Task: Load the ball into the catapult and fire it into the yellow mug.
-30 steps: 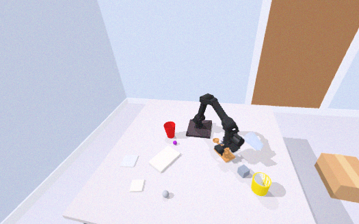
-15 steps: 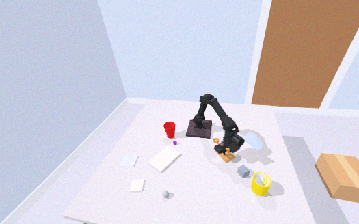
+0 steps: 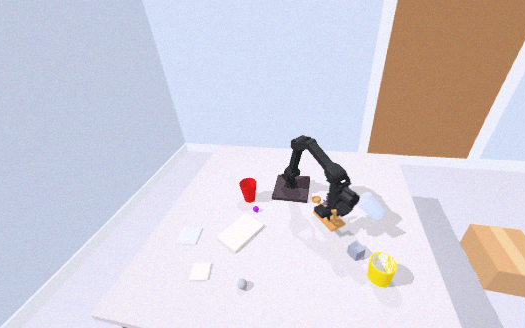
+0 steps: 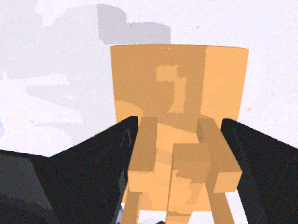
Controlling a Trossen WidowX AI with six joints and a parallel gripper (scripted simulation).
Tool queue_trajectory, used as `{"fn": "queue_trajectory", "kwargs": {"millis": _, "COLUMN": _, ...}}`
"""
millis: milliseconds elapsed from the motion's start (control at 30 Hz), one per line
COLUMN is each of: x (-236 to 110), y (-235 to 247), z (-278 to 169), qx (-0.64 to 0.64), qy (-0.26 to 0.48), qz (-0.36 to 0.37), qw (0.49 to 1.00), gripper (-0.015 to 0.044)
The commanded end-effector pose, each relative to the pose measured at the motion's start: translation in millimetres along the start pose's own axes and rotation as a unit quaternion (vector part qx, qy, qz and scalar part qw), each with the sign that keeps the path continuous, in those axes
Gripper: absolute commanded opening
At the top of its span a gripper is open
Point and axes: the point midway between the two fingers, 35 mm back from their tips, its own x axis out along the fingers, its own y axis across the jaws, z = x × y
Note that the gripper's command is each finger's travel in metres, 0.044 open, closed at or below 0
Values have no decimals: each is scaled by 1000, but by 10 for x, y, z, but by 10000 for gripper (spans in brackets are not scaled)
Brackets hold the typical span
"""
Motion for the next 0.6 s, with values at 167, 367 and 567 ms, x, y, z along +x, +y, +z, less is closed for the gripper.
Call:
{"fn": "queue_trajectory", "kwargs": {"millis": 167, "x": 79, "y": -2, "z": 1, "qx": 1, "qy": 1, "qz": 0, "qw": 1000, "gripper": 0}}
{"fn": "queue_trajectory", "kwargs": {"millis": 367, "x": 177, "y": -2, "z": 4, "qx": 1, "qy": 1, "qz": 0, "qw": 1000, "gripper": 0}}
{"fn": "queue_trajectory", "kwargs": {"millis": 567, "x": 275, "y": -3, "z": 4, "qx": 0, "qy": 1, "qz": 0, "qw": 1000, "gripper": 0}}
